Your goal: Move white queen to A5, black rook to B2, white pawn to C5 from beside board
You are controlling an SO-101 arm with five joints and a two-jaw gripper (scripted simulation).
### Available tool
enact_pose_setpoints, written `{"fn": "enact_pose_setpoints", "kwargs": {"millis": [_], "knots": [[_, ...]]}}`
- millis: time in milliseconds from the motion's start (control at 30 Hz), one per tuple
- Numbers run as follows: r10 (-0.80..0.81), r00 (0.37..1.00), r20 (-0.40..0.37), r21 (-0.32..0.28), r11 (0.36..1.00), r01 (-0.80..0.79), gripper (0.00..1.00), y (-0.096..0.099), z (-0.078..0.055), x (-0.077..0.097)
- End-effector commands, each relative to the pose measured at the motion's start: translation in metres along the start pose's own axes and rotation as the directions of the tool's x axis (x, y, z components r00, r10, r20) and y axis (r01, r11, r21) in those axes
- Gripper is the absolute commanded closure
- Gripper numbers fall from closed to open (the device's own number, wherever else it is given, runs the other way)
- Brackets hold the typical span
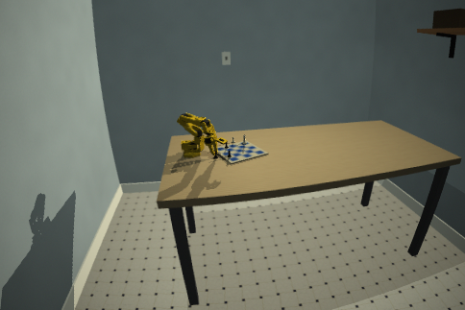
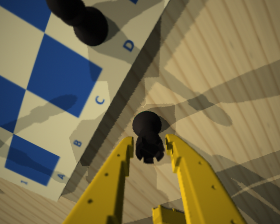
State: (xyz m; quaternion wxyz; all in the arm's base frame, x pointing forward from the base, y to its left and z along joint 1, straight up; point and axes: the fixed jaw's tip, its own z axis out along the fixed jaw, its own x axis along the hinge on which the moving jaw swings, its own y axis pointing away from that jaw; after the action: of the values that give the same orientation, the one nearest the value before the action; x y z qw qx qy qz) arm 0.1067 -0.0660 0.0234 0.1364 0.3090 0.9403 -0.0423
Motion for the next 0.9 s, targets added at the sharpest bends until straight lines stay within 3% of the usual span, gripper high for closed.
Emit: {"fn": "enact_pose_setpoints", "kwargs": {"millis": [0, 867], "knots": [[-0.001, 1.0, -0.01, 0.001, 1.0, 0.001, 0.88, -0.001, 0.0068, 0.0028], [-0.003, 1.0, -0.01, 0.001, 1.0, 0.003, 0.88, -0.0006, 0.01, 0.0043]]}}
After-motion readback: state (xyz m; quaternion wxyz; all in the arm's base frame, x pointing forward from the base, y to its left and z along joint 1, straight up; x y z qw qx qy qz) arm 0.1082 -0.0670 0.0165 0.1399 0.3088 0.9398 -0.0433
